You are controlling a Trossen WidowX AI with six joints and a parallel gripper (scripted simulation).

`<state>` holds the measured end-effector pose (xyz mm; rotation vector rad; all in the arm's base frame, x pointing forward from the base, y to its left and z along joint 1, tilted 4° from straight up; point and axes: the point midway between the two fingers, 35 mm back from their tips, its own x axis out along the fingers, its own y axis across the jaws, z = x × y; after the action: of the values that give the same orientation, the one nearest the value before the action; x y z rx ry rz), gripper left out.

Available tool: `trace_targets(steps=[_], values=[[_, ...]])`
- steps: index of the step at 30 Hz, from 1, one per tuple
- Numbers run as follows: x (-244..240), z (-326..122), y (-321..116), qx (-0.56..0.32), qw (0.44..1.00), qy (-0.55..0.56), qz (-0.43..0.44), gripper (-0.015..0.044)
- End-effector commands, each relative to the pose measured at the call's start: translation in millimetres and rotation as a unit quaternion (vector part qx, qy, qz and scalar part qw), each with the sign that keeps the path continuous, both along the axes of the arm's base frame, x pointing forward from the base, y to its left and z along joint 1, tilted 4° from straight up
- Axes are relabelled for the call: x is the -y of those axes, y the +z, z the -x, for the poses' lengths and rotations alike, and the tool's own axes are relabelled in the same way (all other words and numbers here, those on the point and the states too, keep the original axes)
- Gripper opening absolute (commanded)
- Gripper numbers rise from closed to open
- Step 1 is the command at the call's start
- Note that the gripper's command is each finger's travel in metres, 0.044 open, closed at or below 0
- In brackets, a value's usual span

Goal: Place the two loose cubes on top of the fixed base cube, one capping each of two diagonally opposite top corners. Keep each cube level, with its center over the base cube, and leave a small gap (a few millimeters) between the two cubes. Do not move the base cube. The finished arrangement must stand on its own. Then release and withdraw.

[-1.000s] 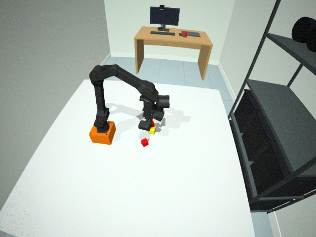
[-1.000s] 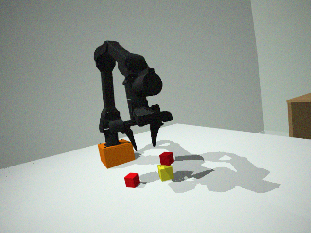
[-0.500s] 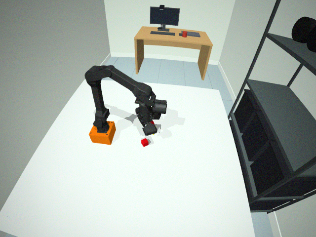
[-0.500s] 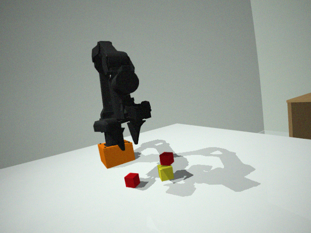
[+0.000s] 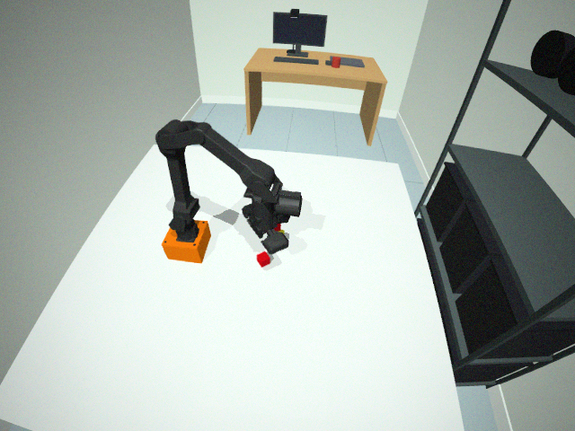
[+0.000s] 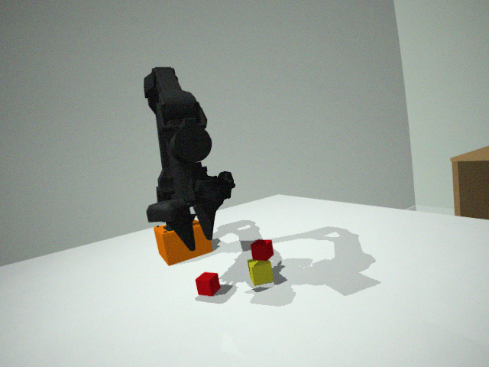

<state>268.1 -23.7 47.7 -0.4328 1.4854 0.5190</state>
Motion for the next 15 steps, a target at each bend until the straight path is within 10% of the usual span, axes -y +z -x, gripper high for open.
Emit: trace_targets(steps=[1,15], values=[[-2,7,-34,-0.010,1.000,0.004,0.000,0.0265],[-3,7,-52,-0.010,1.000,0.004,0.000,0.0265]])
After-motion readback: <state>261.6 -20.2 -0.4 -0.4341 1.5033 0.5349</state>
